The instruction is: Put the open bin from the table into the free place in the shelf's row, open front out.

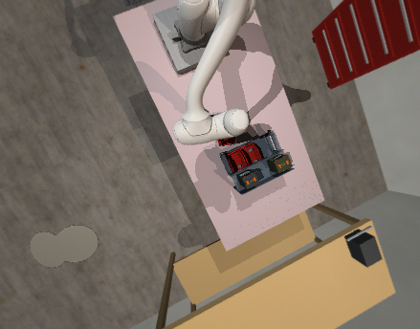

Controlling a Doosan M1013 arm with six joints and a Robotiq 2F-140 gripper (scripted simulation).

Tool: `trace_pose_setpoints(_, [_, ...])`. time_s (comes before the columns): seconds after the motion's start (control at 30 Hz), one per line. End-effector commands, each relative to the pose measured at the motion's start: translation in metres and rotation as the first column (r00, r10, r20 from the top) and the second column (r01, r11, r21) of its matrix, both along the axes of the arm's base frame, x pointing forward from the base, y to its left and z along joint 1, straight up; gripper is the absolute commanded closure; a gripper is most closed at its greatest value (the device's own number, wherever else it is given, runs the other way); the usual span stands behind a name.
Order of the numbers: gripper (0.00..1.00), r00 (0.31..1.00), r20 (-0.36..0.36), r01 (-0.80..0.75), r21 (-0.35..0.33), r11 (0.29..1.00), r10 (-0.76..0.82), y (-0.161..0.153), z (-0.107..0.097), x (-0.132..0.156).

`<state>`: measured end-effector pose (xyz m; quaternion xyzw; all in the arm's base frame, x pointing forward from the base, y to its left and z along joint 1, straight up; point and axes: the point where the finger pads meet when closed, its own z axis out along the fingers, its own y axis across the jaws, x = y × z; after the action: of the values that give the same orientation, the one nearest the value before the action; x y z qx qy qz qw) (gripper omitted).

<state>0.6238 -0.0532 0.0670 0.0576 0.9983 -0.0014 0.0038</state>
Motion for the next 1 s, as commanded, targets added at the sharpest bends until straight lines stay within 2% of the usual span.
trace_pose_setpoints(0.0, [1.00, 1.000, 0.000, 0.000, 0.000, 1.000, 0.000, 0.0000, 0.0001, 0.0000])
trace_pose_setpoints(0.97, [1.00, 1.000, 0.000, -0.004, 0.000, 1.000, 0.004, 0.0038, 0.0001, -0.0002])
